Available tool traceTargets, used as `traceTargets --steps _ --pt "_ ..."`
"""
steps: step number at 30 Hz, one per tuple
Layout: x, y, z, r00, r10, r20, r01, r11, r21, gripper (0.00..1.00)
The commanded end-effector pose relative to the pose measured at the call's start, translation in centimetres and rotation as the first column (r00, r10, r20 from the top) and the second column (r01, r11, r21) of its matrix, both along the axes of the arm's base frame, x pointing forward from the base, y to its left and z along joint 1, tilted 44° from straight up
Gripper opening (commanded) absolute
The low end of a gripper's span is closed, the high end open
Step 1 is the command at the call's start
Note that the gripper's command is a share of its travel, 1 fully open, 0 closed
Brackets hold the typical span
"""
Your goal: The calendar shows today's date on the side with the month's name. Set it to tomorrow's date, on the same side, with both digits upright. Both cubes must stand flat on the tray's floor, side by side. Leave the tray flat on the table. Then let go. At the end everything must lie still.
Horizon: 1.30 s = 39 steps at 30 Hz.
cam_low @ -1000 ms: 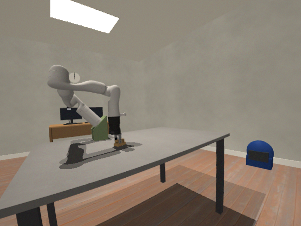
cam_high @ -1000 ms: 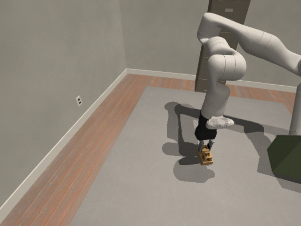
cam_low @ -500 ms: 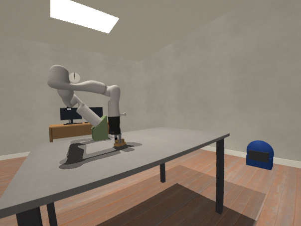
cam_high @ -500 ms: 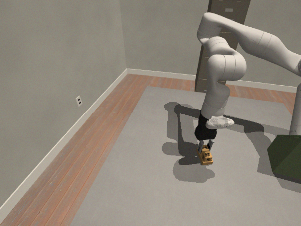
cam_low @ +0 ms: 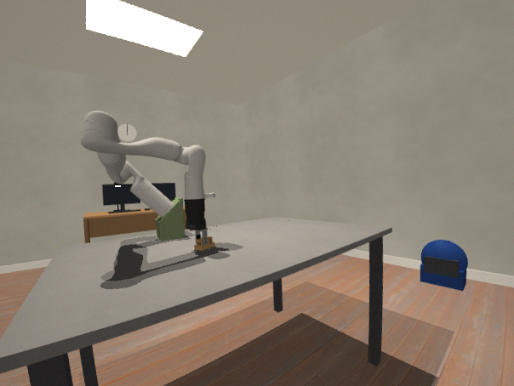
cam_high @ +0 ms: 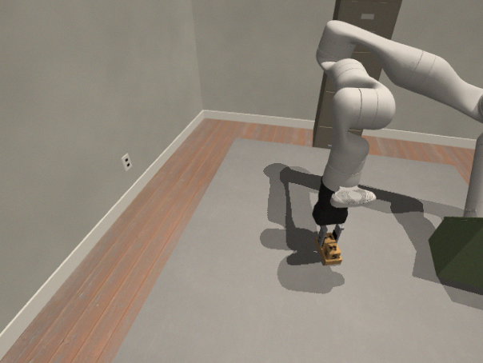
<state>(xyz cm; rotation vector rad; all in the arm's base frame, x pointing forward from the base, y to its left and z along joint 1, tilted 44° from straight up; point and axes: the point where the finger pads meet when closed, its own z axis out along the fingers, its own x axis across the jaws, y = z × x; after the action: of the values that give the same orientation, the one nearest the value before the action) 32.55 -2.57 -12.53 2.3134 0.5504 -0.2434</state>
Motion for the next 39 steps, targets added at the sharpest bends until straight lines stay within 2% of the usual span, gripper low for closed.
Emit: traceTargets --steps 1,38,39 --pt "0.05 0.07 0.03 1.000 0.001 0.001 -0.001 1.000 0.001 0.57" --pt "0.05 0.07 0.03 1.000 0.001 0.001 -0.001 1.000 0.001 0.57" --pt "0.05 0.07 0.03 1.000 0.001 0.001 -0.001 1.000 0.001 0.63"
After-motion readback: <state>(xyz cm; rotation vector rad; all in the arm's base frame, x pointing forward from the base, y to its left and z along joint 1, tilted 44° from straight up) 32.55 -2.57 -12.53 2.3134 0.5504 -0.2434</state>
